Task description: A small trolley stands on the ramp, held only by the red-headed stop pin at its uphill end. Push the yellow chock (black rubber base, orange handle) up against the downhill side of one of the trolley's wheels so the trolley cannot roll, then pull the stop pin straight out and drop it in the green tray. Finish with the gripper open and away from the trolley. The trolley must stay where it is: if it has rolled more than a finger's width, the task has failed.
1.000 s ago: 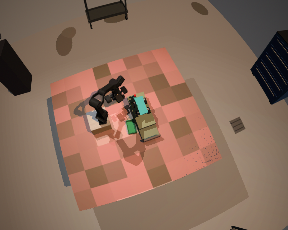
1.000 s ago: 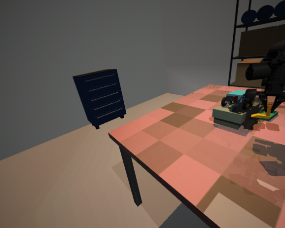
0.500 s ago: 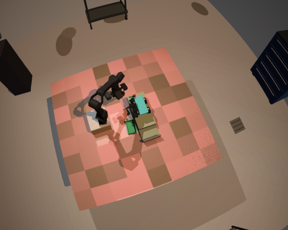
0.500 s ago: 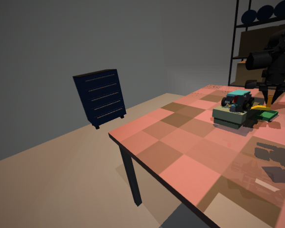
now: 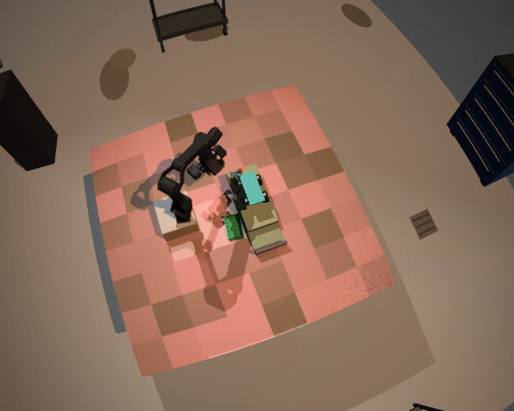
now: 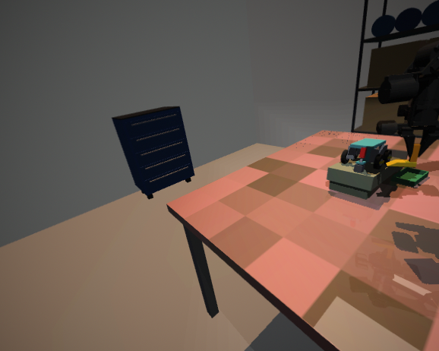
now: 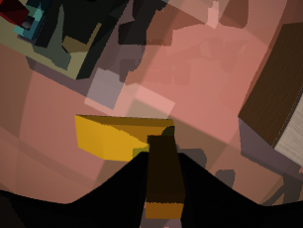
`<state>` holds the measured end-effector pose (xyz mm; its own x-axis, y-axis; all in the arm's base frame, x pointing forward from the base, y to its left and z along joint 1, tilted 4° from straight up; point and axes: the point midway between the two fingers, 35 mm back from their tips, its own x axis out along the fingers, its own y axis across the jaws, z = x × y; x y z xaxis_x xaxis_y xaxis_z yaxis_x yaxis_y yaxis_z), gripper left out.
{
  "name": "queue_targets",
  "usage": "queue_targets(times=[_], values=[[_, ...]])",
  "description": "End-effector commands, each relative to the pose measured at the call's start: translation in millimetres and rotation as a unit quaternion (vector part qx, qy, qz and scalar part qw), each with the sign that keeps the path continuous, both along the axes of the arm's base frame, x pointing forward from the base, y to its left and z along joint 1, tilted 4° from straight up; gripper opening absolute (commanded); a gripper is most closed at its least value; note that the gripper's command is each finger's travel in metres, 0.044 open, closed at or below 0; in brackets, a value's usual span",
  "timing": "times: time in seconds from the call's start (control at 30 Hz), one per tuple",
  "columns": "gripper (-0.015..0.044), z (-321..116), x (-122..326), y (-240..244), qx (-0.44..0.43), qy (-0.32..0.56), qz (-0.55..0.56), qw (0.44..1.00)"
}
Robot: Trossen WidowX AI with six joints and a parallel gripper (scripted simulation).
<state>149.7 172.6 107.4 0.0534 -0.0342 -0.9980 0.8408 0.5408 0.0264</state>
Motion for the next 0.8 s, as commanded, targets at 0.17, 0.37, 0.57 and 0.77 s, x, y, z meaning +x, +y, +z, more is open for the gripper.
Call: queue_targets(times=[0.17,0.37,0.57,0.77], values=[[0.0,1.5,0.3,-0.2,-0.007,0.003,0.151,0.989],[0.0,1.5,0.3,-0.2,-0.013,0.007,0.251,0.968],[0.0,1.5,0.3,-0.2,-0.018,0.01,0.349,0.937],[0.0,1.6,0.3,-0.2,-0.023,0.014,0.443,0.896]])
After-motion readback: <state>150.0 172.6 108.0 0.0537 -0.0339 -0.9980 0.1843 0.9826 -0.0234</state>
